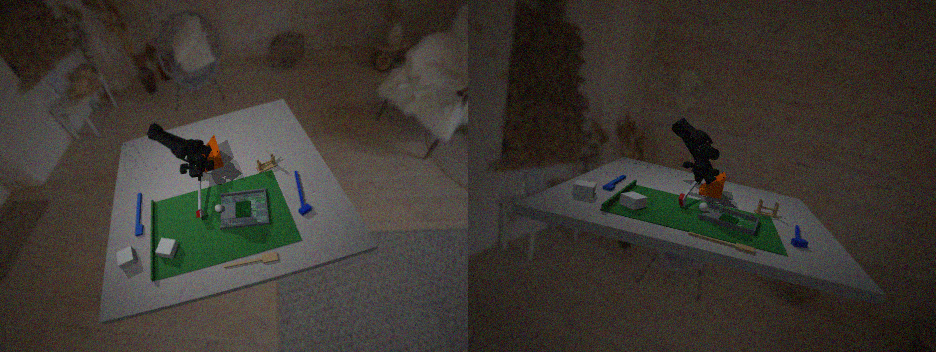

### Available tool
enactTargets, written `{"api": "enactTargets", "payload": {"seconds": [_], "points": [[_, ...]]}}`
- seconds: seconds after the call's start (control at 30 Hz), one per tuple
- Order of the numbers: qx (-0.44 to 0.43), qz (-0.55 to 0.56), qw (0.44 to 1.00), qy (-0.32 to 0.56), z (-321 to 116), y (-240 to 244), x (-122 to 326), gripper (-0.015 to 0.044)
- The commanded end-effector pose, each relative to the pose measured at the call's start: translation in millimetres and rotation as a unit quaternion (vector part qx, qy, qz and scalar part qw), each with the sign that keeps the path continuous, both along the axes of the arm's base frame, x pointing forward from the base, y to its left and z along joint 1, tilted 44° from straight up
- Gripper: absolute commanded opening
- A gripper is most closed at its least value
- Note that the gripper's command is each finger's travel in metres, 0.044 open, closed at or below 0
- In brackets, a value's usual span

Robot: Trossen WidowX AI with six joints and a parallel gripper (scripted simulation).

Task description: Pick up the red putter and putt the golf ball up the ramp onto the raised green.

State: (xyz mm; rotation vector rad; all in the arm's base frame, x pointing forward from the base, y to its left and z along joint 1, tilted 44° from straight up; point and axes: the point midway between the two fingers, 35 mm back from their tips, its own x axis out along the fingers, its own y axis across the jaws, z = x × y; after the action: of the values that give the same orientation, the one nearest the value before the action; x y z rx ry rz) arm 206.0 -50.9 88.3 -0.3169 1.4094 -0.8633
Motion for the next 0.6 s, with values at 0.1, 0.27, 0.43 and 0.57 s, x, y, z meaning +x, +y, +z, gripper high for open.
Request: {"api": "enactTargets", "payload": {"seconds": [0.1, 0.27, 0.43, 0.57], "points": [[0.000, -0.002, 1.000, -0.003, 10, 17, 3, 0.0000], [0.000, -0.002, 1.000, -0.003, 27, 33, 5, 0.0000], [-0.001, -0.002, 1.000, -0.003, 40, 44, 5, 0.0000], [-0.001, 0.000, 1.000, 0.001, 33, 38, 3, 0.0000]]}}
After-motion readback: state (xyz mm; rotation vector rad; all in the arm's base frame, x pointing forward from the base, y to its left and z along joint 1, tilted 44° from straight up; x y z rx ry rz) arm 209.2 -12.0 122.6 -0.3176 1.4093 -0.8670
